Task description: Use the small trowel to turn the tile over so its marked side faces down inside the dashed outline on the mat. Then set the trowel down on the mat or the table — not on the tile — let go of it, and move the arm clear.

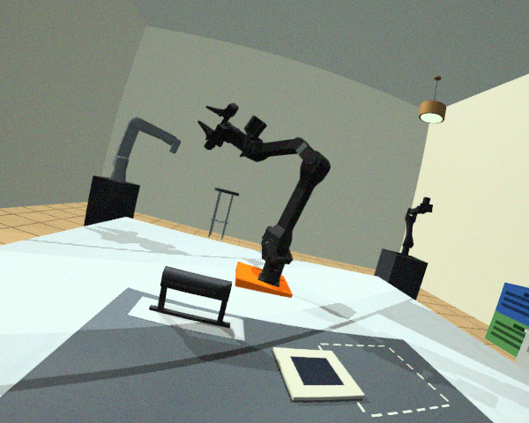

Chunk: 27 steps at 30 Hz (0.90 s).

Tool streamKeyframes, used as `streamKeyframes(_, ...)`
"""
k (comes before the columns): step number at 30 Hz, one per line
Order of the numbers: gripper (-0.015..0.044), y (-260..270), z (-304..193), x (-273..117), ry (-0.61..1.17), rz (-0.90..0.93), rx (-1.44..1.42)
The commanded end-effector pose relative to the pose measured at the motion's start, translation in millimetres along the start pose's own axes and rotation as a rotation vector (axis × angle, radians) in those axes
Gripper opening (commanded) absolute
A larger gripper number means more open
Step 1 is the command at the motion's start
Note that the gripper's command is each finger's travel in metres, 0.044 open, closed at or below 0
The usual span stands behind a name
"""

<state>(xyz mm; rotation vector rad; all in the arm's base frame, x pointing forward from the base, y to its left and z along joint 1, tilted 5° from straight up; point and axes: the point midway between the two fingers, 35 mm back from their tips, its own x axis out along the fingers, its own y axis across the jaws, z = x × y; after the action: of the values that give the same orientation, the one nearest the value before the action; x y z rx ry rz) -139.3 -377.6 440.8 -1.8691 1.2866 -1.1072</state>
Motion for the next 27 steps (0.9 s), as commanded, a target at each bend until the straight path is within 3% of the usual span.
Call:
streamKeyframes(1, 0.0300, 8.9, 17.4, 5.3, -0.034, 0.021, 0.123)
streamKeyframes(27, 0.0300, 34.8, 160.4, 26.9, -0.312, 0.248, 0.946)
